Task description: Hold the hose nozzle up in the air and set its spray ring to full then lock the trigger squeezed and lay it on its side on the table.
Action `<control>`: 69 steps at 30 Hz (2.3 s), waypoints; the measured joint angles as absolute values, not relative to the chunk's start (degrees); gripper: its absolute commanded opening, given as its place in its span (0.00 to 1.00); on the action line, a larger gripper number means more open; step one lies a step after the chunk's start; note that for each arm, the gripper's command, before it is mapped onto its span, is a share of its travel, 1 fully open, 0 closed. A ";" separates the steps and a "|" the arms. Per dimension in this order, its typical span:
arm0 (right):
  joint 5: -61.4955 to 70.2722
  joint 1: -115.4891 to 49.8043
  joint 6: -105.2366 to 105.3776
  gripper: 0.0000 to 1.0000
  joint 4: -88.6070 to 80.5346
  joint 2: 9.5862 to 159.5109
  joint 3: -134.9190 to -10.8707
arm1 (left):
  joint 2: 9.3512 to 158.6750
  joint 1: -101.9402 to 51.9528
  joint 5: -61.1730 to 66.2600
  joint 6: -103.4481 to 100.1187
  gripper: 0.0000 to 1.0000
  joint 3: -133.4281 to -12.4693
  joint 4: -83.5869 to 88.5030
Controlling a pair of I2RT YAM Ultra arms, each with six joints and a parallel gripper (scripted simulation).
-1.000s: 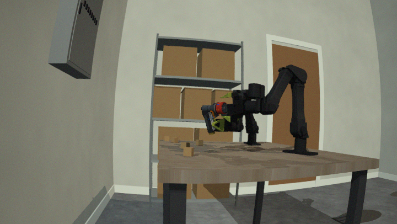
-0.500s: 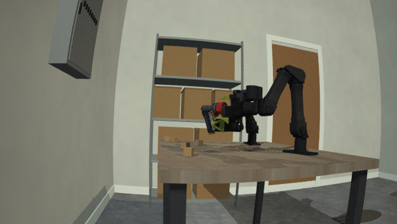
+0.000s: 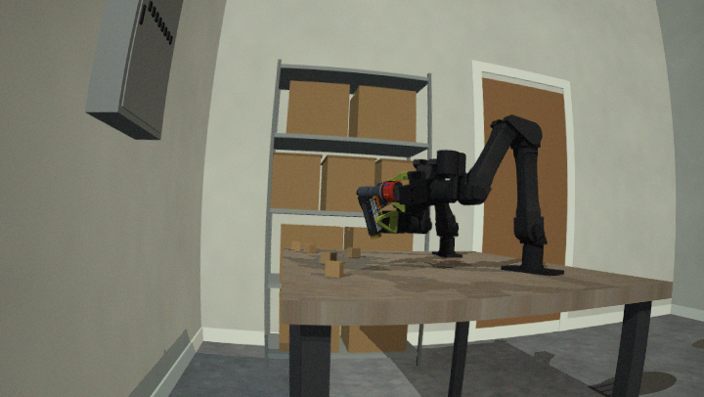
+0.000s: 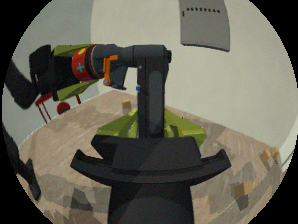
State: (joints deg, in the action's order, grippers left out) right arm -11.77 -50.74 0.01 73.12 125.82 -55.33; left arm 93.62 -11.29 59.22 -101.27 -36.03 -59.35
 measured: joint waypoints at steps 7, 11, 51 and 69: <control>-11.79 -50.74 0.05 0.35 73.12 125.80 -55.33 | 93.54 -11.31 59.22 -104.88 0.00 -36.18 -58.94; -11.81 -50.74 0.10 0.35 73.12 125.80 -55.33 | 93.56 -11.33 59.20 -108.42 0.00 -36.21 -58.92; -11.75 -50.74 0.05 0.35 73.12 125.82 -55.33 | 92.31 -9.17 61.17 -105.82 0.92 -34.89 -59.68; -11.75 -50.74 0.05 0.35 73.12 125.82 -55.33 | 93.73 -11.18 59.35 -104.05 0.92 -35.44 -59.75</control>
